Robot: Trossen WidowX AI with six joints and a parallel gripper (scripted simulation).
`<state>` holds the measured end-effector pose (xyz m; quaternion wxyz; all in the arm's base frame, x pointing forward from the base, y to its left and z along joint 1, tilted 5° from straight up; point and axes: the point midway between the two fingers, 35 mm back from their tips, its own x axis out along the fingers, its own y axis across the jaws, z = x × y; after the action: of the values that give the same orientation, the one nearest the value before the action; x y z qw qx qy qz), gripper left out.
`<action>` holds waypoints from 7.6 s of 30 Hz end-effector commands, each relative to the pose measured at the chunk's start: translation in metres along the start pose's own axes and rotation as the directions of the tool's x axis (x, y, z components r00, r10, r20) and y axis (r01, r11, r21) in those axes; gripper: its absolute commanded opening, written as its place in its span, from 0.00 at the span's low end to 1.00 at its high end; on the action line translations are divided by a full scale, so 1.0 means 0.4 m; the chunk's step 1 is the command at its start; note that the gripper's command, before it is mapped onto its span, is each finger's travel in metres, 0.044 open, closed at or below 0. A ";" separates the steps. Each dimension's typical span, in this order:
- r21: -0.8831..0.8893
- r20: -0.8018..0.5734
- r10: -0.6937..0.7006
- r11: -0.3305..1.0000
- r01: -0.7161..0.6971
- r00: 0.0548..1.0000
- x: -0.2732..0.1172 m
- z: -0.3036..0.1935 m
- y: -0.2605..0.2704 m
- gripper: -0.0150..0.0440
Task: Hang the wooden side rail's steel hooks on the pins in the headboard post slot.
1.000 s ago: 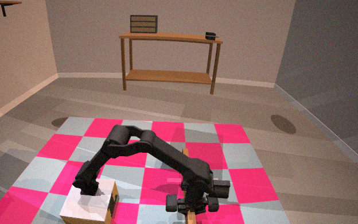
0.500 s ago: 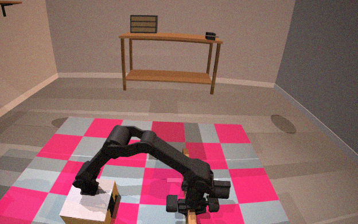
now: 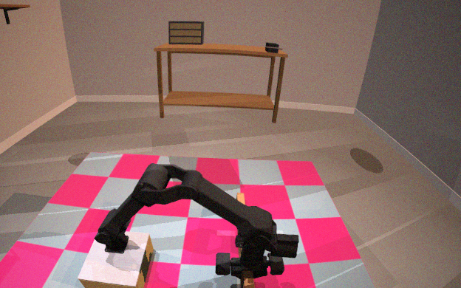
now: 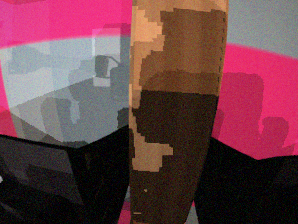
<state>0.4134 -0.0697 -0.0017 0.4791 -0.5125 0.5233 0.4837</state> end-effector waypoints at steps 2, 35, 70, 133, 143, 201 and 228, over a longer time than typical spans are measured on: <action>0.001 -0.004 -0.016 1.000 0.016 1.000 -0.012 -0.005 -0.012 0.25; 0.001 -0.004 -0.016 1.000 0.016 1.000 -0.009 -0.014 -0.011 0.25; 0.001 -0.004 -0.016 1.000 0.016 1.000 -0.005 -0.024 -0.002 0.25; 0.001 -0.005 -0.016 1.000 0.016 1.000 -0.009 -0.039 -0.007 0.25; 0.001 -0.005 -0.016 1.000 0.016 1.000 -0.008 -0.042 -0.009 0.25; 0.001 -0.005 -0.016 1.000 0.016 1.000 -0.009 -0.058 -0.007 0.25; 0.001 -0.006 -0.016 1.000 0.016 1.000 -0.005 -0.065 -0.001 0.25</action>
<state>0.4131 -0.0938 0.0001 0.4829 -0.5138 0.5221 0.4798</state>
